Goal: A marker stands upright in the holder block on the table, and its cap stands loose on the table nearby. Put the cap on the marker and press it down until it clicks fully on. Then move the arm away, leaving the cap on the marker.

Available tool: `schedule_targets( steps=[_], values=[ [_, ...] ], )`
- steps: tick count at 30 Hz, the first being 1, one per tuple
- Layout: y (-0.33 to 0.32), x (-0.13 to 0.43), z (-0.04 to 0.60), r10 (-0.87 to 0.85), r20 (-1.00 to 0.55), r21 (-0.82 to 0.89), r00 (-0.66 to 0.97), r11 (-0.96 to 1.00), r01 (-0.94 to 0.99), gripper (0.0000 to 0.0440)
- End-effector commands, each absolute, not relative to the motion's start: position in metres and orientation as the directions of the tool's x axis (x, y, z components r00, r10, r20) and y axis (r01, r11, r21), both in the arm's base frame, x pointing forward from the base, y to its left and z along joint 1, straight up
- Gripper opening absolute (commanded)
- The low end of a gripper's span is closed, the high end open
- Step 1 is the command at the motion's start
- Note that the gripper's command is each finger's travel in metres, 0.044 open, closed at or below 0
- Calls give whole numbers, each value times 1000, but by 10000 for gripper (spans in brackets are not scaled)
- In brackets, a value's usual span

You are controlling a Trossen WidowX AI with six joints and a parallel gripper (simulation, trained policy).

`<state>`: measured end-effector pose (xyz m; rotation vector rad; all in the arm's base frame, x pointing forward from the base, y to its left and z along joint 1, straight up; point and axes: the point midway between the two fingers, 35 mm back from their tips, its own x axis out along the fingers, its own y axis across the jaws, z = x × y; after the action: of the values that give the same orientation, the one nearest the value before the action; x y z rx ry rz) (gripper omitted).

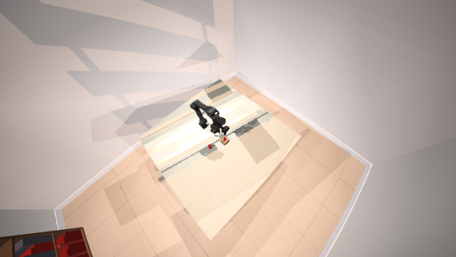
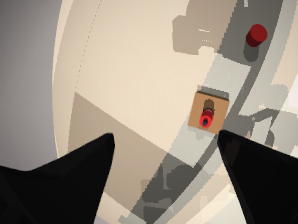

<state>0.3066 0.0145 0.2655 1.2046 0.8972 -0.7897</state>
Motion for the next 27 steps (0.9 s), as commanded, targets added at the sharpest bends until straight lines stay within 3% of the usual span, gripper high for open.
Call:
schedule_targets(
  steps=[1, 27],
  values=[
    [8, 305, 260, -41, -912, 398, 409, 155, 904, 336],
    [-37, 293, 225, -55, -976, 214, 211, -36, 976, 334]
  ],
)
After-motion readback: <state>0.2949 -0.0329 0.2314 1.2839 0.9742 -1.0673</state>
